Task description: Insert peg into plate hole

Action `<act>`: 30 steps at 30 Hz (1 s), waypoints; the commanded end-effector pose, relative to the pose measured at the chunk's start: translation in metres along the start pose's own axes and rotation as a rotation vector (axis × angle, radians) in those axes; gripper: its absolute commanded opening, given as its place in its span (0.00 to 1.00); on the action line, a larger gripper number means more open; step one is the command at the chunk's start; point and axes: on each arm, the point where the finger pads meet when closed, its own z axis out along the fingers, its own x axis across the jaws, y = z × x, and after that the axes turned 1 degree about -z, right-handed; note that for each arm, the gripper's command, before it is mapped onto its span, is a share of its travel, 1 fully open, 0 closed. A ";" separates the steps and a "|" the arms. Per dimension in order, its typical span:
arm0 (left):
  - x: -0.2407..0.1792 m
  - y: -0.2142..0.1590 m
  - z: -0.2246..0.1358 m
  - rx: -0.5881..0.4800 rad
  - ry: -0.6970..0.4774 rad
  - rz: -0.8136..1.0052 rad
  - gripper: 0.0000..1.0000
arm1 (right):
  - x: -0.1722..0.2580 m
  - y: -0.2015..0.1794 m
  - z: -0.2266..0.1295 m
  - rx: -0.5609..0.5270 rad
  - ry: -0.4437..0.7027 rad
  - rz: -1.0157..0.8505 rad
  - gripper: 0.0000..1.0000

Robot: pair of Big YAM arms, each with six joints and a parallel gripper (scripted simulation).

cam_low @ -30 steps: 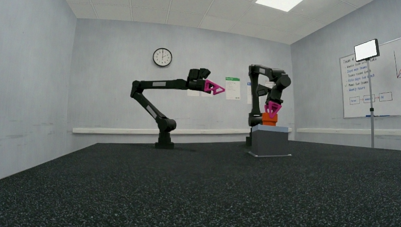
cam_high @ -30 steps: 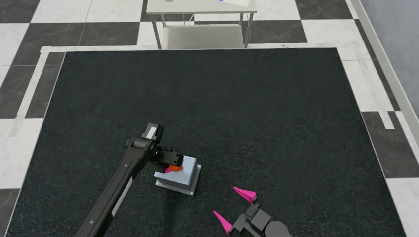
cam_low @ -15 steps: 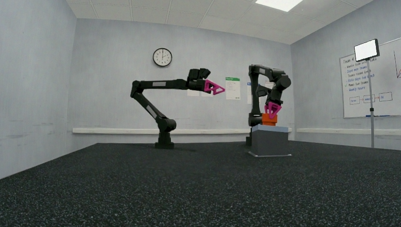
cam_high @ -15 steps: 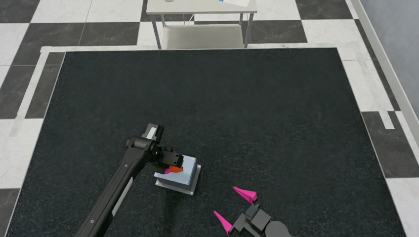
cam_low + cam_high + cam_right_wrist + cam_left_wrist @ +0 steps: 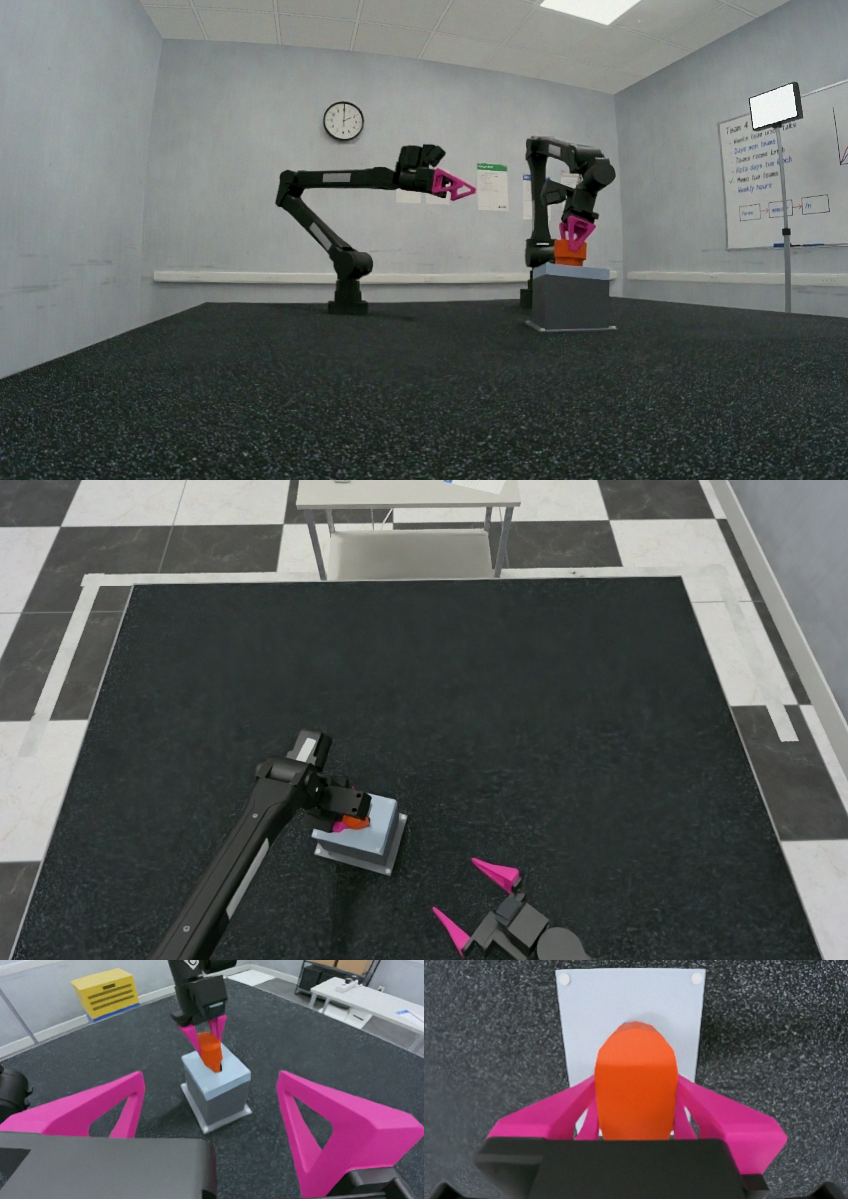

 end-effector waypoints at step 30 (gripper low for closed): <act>0.018 -0.003 -0.012 -0.002 0.064 0.013 0.40 | -0.001 0.018 -0.001 -0.034 -0.002 0.001 1.00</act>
